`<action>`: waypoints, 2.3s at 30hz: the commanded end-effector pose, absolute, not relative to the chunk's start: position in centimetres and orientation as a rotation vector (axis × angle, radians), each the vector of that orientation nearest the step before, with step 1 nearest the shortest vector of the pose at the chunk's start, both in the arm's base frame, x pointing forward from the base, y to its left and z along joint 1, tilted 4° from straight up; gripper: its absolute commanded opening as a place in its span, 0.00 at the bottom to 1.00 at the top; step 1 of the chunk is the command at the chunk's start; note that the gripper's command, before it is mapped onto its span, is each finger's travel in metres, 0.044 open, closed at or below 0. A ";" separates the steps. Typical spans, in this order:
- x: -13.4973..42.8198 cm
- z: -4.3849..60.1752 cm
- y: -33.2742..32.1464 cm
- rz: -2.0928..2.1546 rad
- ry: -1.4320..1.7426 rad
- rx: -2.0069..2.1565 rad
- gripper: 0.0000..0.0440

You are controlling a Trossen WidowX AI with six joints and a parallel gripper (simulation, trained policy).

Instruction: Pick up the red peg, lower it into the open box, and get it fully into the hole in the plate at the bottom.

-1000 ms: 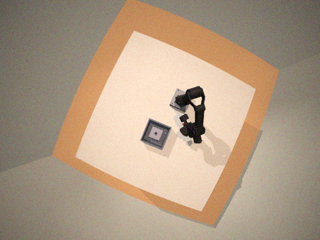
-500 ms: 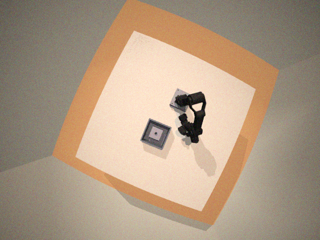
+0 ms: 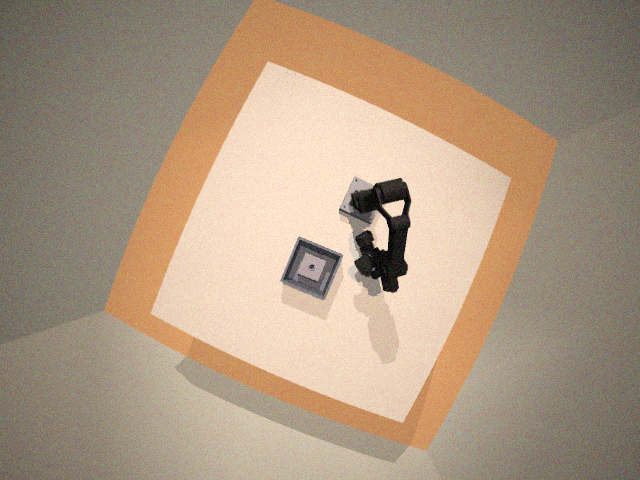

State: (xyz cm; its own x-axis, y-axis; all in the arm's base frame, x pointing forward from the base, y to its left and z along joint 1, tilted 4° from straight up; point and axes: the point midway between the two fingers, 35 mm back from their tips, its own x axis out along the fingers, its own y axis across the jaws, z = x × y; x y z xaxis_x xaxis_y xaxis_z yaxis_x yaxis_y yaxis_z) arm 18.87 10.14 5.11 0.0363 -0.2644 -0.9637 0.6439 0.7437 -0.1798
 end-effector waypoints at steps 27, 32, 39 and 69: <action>26.5 13.4 2.3 -0.894 1.100 0.551 0.00; 27.9 13.1 0.4 -0.918 1.084 0.568 0.00; 29.8 12.4 -2.3 -0.923 1.080 0.577 0.00; 34.2 6.9 -7.4 -0.743 1.251 0.524 0.45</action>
State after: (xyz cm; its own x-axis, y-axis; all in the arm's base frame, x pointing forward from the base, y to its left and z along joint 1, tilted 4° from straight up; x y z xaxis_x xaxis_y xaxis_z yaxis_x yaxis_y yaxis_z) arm 33.69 -7.16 6.84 0.1352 -0.2221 -0.9656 0.7540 0.6554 -0.0452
